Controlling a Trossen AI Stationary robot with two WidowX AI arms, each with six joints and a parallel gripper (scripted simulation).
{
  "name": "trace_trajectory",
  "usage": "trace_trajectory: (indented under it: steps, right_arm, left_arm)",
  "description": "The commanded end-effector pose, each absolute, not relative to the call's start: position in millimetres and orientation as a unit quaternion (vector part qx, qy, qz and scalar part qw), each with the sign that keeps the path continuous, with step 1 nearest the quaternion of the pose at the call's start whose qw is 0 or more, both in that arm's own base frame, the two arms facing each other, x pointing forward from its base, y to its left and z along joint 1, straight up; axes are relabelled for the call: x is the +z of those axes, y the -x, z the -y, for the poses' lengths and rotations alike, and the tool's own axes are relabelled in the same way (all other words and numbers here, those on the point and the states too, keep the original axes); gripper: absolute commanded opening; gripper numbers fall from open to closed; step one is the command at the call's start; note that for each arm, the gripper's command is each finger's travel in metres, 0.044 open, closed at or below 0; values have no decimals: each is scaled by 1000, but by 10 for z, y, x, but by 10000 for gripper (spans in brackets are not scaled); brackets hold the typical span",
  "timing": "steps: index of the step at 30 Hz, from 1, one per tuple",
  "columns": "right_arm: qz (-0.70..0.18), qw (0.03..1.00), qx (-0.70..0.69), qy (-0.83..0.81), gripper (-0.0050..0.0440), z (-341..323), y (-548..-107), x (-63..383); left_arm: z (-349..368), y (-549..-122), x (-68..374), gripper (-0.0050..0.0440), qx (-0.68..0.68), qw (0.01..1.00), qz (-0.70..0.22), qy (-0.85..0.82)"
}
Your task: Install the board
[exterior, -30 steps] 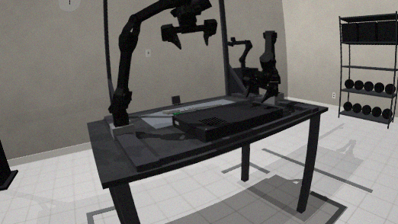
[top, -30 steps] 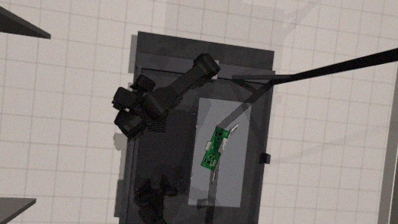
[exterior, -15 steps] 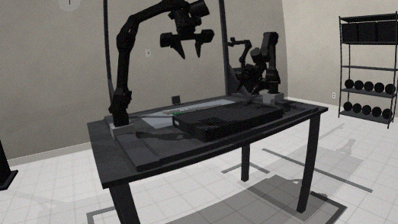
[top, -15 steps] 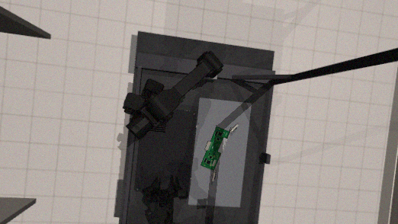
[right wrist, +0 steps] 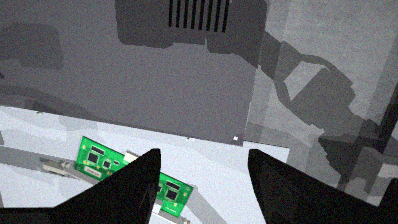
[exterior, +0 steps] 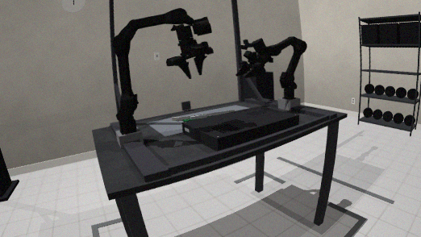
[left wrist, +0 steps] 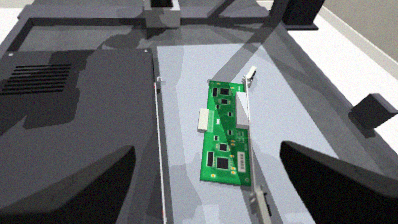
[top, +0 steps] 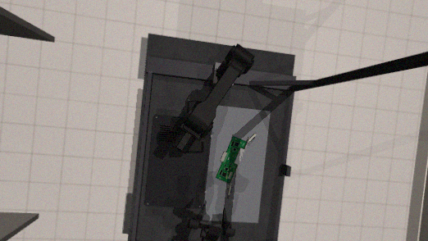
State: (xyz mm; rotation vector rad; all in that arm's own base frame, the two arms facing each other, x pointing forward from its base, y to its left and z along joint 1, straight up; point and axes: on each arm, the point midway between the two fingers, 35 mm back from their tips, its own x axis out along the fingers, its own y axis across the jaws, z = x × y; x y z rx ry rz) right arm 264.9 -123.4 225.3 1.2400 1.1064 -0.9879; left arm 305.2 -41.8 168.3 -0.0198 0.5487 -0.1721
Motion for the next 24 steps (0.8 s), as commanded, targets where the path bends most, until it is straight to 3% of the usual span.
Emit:
trace_trajectory:
  steps: [1,6,13,18,24]
  right_arm:
    - [-489,602,-323,-542,223,700,-2807,2201]
    - [-522,622,-256,-524,223,263,-2903,2028]
    - [-585,688,-186,-387,223,-483,-3066,1357]
    - [-588,745,-155,-273,223,-820,-3265,954]
    - [-568,787,-131,-203,223,-1039,-3535,789]
  left_arm:
    - [668,-2824,1855,400,-109,962,-251,-13]
    - [812,-2693,1947,400,-132,962,-237,-23]
    - [966,-2519,2057,400,-161,962,-218,-34]
    - [982,-2503,2042,400,-164,961,-219,-37]
    - [980,-2505,2053,400,-164,961,-218,-37]
